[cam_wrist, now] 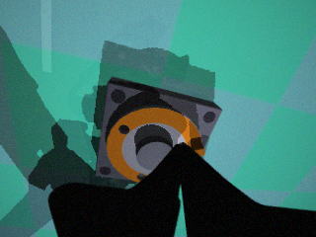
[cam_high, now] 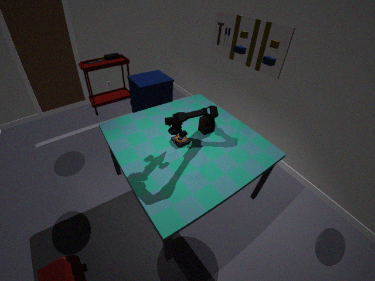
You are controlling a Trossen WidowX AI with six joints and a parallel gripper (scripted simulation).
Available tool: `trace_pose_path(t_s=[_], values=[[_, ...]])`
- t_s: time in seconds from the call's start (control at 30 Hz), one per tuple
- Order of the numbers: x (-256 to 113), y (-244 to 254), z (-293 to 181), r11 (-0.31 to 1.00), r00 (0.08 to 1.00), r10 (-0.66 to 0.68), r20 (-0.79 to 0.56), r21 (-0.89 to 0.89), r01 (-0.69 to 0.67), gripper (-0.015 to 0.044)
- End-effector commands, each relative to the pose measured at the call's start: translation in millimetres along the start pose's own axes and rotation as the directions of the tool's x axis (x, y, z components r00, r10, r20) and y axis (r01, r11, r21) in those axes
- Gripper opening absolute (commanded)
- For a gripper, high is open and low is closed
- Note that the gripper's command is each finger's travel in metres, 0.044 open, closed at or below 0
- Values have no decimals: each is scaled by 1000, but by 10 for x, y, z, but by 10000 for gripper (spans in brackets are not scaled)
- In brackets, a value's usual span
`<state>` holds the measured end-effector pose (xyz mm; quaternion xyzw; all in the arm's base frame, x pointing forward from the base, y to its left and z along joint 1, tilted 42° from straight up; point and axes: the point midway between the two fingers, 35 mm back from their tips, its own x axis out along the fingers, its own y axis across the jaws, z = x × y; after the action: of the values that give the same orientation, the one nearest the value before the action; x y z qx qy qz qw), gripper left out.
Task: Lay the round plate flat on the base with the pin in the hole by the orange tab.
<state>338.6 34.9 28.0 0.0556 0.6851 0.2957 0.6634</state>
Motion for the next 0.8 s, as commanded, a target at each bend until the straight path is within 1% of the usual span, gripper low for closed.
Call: trace_pose_path(t_s=[0.0, 0.07, 0.33, 0.4, 0.6, 0.77], values=[[60, -341, -168, 977, 983, 165, 75, 126, -174, 0], [64, -408, -198, 966, 976, 195, 99, 150, -209, 0], [72, -401, -190, 966, 976, 195, 99, 150, -209, 0], [137, -389, -178, 966, 976, 195, 100, 150, -209, 0], [489, -303, -132, 966, 975, 197, 100, 149, -211, 0], [528, -293, -131, 966, 975, 198, 100, 149, -211, 0]])
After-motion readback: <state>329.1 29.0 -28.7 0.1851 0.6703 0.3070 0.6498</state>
